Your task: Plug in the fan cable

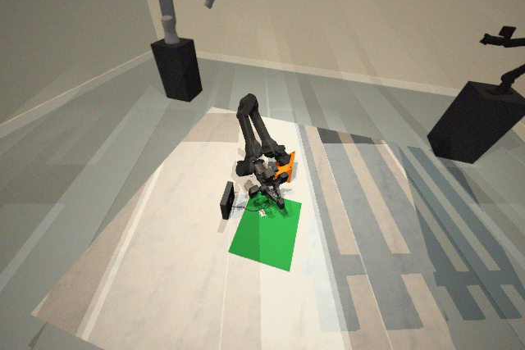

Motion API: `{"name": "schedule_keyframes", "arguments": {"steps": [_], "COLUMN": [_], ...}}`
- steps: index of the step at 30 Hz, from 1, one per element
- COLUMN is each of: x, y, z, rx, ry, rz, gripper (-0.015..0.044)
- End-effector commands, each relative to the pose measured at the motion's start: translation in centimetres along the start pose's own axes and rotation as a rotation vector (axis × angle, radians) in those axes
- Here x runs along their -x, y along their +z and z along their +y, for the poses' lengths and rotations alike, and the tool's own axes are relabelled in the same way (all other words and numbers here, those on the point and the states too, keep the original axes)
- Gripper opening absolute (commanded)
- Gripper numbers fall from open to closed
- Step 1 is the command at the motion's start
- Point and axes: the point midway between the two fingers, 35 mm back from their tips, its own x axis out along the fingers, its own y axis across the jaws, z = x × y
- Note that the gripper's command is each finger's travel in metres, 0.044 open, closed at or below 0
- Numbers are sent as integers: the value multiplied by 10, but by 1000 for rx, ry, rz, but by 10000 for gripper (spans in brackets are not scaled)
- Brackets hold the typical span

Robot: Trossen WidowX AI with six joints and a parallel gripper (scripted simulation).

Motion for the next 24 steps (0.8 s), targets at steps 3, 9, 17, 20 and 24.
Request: {"name": "schedule_keyframes", "arguments": {"steps": [3, 9, 17, 20, 24], "x": [-1, -1, -2, -2, -2], "y": [-6, -11, -18, -21, -24], "z": [2, 1, 0, 0, 0], "rx": [1, 1, 1, 1, 1], "ry": [8, 8, 8, 8, 8], "rz": [-1, -1, -1, -1, -1], "gripper": [0, 0, 0, 0, 0]}}
